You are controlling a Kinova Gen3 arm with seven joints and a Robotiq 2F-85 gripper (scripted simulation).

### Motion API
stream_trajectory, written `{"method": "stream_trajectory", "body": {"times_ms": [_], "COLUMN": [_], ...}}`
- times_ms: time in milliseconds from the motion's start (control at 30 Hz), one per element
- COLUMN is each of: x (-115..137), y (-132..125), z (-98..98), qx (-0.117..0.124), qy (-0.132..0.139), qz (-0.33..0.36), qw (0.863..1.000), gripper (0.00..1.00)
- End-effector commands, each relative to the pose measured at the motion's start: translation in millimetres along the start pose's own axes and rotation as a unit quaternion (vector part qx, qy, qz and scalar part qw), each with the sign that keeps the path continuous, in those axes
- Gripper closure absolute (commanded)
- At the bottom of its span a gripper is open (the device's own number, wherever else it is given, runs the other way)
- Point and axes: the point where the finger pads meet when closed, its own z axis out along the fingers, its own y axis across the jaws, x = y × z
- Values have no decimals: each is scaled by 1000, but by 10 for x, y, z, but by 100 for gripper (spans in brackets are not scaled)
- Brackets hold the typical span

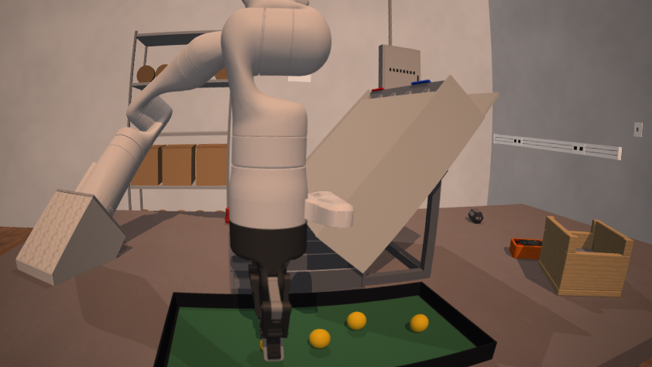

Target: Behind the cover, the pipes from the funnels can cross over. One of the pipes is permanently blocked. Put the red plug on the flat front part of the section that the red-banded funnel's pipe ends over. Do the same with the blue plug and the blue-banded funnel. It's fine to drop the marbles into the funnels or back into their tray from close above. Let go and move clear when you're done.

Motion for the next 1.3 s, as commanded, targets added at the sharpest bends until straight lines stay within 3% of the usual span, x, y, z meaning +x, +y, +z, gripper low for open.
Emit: {"method": "stream_trajectory", "body": {"times_ms": [0,67,200,233,533,567,1100,1133,1267], "x": [0,1,-3,-3,-3,577,613,815,861], "y": [-2,-4,-7,-9,-9,-5,-5,-567,-688], "z": [-712,-759,-1280,-1332,-1332,-1712,-1735,-2112,-2194], "qx": [-1,-1,-1,-1,-1,-2,-2,-3,-3], "qy": [1,1,1,1,1,0,0,1,1], "qz": [0,0,0,0,0,0,0,0,0], "qw": [1000,1000,1000,1000,1000,1000,1000,1000,1000], "gripper": [100,100,100,100,100,100,100,100,100]}}
